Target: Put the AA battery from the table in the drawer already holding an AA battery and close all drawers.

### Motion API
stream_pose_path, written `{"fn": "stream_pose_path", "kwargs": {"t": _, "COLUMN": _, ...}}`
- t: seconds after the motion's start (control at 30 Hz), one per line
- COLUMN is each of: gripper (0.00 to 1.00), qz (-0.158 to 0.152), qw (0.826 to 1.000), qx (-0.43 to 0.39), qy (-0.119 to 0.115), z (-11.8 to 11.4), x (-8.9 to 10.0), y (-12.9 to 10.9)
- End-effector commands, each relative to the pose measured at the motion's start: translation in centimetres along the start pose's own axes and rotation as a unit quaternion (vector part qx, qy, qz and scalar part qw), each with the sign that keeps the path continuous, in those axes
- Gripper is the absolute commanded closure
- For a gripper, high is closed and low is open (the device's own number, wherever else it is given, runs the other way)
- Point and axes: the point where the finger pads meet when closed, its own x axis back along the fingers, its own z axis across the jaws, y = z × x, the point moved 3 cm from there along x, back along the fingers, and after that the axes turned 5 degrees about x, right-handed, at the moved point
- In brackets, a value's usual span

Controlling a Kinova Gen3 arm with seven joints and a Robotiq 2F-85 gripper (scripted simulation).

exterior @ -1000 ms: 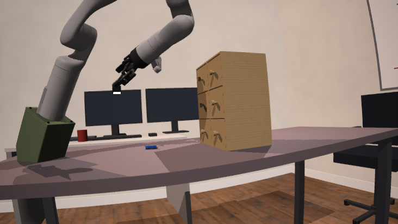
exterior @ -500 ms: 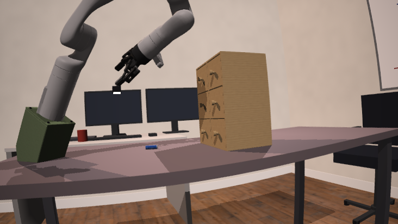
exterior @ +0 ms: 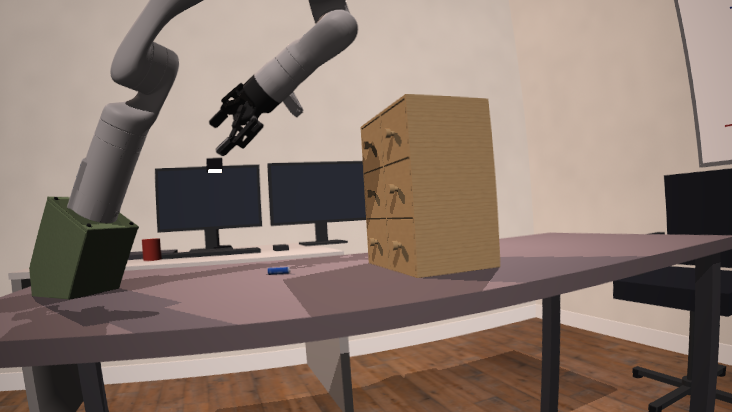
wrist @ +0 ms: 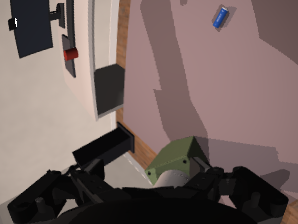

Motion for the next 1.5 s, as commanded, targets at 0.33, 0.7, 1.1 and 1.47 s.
{"fn": "stream_pose_path", "kwargs": {"t": 0.33, "gripper": 0.00, "qz": -0.010, "qw": 0.996, "qx": 0.067, "qy": 0.059, "z": -0.3, "x": 1.3, "y": 0.2}}
{"fn": "stream_pose_path", "kwargs": {"t": 0.7, "gripper": 0.00, "qz": -0.010, "qw": 0.996, "qx": 0.067, "qy": 0.059, "z": -0.3, "x": 1.3, "y": 0.2}}
{"fn": "stream_pose_path", "kwargs": {"t": 1.1, "gripper": 0.00, "qz": -0.017, "qw": 0.990, "qx": 0.104, "qy": 0.090, "z": -0.5, "x": 2.0, "y": 0.3}}
{"fn": "stream_pose_path", "kwargs": {"t": 1.47, "gripper": 0.00, "qz": -0.023, "qw": 0.983, "qx": 0.140, "qy": 0.120, "z": -0.7, "x": 2.8, "y": 0.4}}
